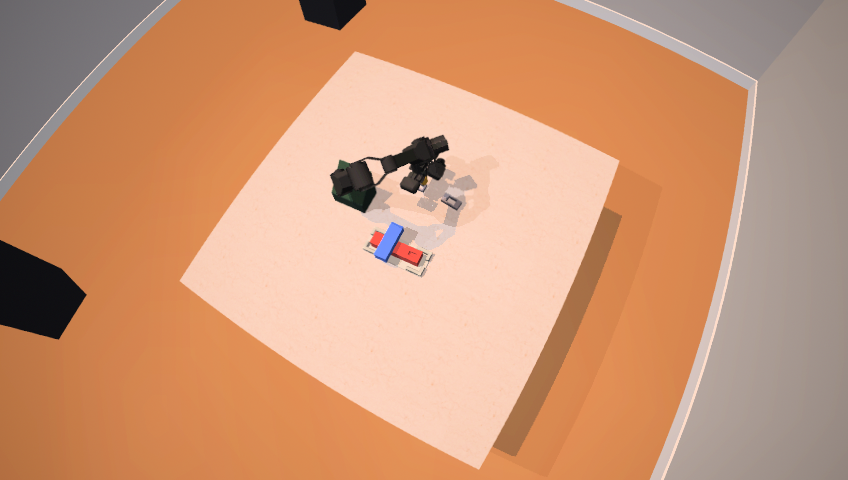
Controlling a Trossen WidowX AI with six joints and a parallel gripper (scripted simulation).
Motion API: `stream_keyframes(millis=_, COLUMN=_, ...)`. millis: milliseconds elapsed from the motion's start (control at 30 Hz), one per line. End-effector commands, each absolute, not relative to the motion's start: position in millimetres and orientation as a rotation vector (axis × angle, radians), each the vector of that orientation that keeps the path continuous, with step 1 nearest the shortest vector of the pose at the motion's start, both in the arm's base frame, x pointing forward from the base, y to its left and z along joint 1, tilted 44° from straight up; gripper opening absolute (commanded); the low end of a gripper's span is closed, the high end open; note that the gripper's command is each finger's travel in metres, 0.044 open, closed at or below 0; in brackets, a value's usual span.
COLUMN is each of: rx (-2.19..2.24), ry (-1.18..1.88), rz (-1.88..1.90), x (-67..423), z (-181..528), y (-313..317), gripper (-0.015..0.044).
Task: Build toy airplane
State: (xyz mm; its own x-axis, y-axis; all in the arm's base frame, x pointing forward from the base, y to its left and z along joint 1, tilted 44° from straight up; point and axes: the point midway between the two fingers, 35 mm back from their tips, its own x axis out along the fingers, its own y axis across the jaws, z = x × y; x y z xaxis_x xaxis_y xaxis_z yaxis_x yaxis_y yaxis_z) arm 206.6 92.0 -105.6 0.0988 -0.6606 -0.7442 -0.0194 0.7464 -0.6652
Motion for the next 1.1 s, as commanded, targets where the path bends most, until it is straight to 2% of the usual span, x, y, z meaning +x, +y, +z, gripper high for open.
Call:
stream_keyframes(millis=0, rx=-0.596, ry=1.409, rz=-0.516, x=207, z=-98, y=103, gripper=0.0)
stream_keyframes(millis=1067, rx=-0.644, ry=1.44, rz=-0.527, x=187, z=-32, y=158, gripper=0.0)
